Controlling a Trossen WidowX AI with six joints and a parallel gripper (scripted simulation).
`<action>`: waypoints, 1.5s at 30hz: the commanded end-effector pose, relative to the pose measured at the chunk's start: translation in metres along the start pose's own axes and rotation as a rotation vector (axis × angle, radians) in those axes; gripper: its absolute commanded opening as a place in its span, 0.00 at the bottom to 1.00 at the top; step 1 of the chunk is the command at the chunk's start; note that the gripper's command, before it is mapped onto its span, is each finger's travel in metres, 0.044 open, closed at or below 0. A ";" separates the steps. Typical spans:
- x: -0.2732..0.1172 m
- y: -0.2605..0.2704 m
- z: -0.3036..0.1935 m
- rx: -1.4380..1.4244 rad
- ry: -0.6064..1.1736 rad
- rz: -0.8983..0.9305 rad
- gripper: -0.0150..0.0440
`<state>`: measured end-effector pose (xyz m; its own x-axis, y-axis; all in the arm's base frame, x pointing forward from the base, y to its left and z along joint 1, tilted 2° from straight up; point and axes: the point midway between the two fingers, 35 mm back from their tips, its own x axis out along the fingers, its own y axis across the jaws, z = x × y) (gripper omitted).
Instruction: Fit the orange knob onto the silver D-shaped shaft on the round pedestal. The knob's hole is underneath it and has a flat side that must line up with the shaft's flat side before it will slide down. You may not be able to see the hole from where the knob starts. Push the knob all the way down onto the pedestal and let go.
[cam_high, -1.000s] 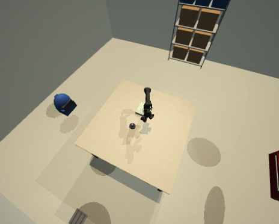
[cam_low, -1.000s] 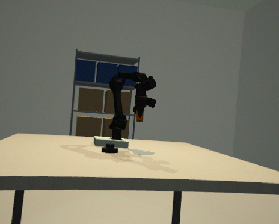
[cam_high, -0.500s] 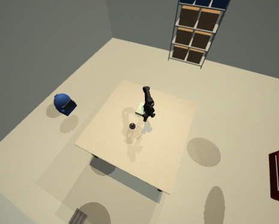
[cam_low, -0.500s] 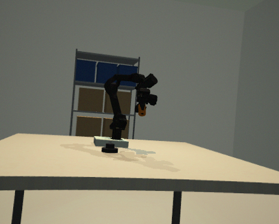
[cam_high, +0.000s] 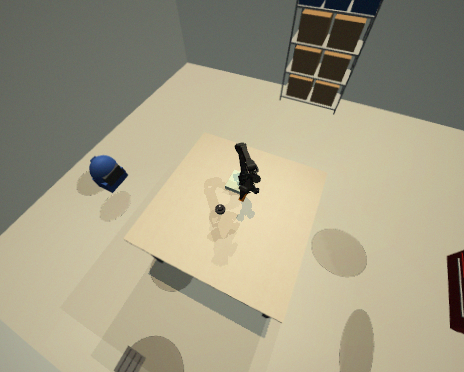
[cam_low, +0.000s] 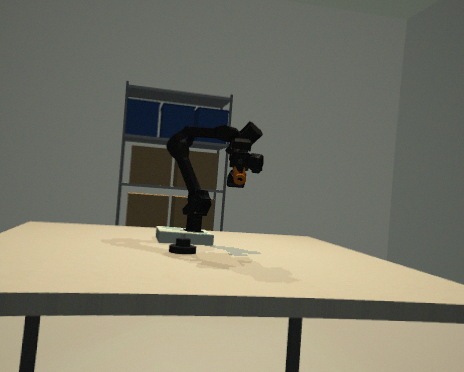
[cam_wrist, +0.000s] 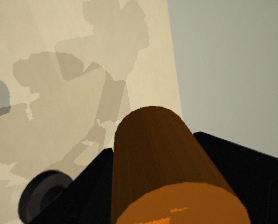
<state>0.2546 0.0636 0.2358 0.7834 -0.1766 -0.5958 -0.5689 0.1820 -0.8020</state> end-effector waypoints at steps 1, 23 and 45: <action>-0.002 -0.003 -0.001 0.003 0.003 -0.028 0.25; 0.000 0.002 0.001 -0.001 0.000 -0.097 0.25; 0.000 0.002 0.000 -0.001 0.001 -0.104 0.25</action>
<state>0.2533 0.0640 0.2320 0.8319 -0.1969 -0.5187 -0.4956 0.1565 -0.8543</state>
